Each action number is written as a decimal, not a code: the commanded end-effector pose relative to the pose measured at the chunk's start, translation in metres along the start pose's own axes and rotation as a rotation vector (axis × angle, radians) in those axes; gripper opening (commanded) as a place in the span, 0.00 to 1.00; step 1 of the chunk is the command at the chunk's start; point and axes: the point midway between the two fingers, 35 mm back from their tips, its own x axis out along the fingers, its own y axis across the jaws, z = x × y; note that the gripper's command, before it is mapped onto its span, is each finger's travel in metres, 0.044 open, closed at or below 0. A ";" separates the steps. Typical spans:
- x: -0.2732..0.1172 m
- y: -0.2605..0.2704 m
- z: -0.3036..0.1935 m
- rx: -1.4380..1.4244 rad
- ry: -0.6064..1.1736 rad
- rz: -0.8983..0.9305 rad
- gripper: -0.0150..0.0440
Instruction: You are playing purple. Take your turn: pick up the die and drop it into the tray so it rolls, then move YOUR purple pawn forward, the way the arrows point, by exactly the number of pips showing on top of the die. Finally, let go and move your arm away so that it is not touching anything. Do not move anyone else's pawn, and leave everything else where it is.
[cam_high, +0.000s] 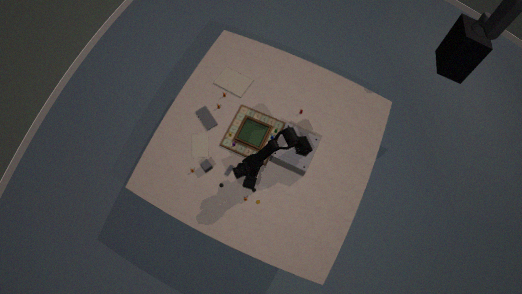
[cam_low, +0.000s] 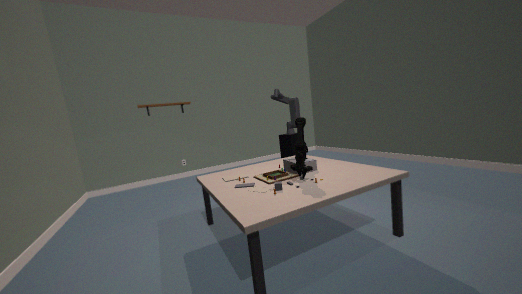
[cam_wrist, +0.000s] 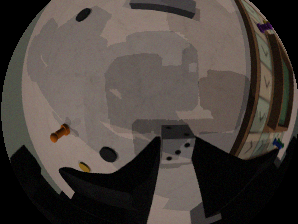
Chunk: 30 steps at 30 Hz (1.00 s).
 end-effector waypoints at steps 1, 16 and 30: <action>0.001 0.000 -0.001 0.000 0.005 0.001 0.41; -0.051 0.007 0.006 -0.024 -0.009 0.006 0.25; -0.122 0.003 -0.001 0.000 0.003 0.001 0.25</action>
